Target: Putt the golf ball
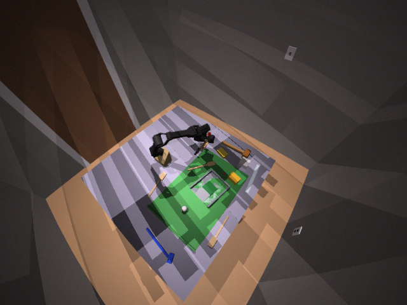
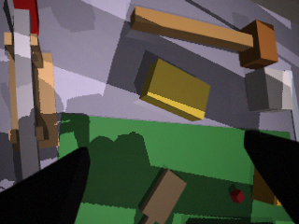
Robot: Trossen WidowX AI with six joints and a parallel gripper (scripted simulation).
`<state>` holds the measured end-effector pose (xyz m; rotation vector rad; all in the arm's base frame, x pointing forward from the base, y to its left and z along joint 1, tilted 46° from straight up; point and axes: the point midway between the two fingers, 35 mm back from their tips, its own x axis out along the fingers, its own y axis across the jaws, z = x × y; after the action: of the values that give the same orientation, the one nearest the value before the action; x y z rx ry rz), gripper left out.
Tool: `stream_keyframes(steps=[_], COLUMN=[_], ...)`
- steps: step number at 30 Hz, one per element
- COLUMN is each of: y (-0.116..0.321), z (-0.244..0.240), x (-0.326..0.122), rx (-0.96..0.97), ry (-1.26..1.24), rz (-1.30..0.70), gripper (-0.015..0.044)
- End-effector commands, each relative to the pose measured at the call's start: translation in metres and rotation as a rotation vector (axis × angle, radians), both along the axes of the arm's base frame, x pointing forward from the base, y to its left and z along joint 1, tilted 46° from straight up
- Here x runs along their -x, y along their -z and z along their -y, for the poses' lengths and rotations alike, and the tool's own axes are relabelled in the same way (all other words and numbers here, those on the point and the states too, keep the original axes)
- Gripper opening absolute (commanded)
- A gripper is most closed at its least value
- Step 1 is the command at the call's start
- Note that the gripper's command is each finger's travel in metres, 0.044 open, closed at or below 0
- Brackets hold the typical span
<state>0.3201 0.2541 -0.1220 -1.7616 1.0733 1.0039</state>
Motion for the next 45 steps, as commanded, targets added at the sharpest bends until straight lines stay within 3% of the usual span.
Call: stream_keyframes(steps=[1,6,45], y=[0.005,0.003,0.049], z=[0.054,0.100,0.145], x=[0.032,0.068,0.069], rx=[0.099,0.209,0.212], ry=[0.140,0.277,0.278], rz=[-0.149,-0.288,-0.286], gripper=[0.0440,0.0440,0.0440])
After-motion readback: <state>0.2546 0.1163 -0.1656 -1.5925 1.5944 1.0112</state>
